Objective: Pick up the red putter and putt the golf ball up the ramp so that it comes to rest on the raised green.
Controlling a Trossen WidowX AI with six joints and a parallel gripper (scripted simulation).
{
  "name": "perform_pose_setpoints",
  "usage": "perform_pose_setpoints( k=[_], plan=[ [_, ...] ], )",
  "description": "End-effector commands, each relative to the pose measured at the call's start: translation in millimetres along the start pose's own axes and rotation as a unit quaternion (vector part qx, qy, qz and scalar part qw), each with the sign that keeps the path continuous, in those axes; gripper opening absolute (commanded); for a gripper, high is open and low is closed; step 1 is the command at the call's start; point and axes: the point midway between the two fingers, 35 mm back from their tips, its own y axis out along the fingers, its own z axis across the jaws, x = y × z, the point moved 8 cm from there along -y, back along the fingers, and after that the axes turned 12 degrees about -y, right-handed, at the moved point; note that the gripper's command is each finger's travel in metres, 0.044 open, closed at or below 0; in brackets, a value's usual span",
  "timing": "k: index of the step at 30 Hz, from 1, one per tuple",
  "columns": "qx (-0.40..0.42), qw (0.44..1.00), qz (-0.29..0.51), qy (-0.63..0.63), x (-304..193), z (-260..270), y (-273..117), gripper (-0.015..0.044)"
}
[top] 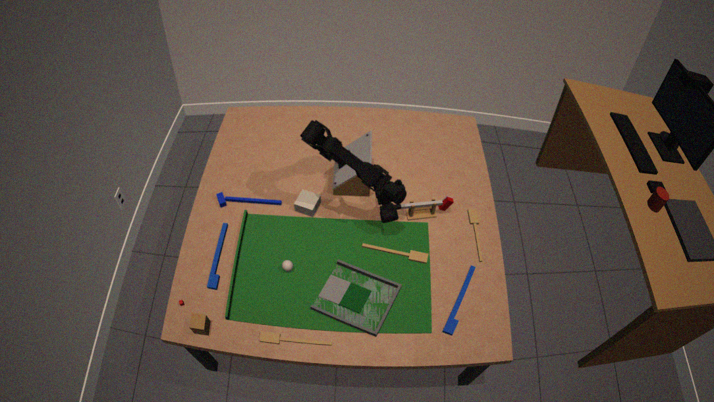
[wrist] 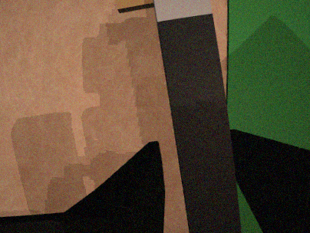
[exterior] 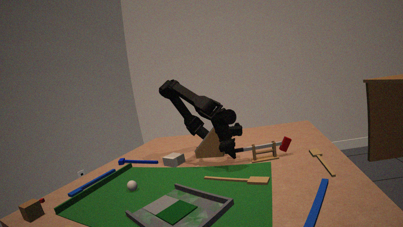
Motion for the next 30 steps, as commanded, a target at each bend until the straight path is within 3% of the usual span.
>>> perform_pose_setpoints(
  k=[1,10,24,30],
  plan=[
    [0.000,1.000,0.000,0.000,0,0,0,0.0020],
    [0.000,1.000,-0.001,0.000,3,-2,-11,0.0000],
    [0.000,1.000,-0.002,0.000,26,-5,-96,0.0000],
    [-0.003,0.999,0.004,0.033,15,-8,-93,0.0000]
  ],
)
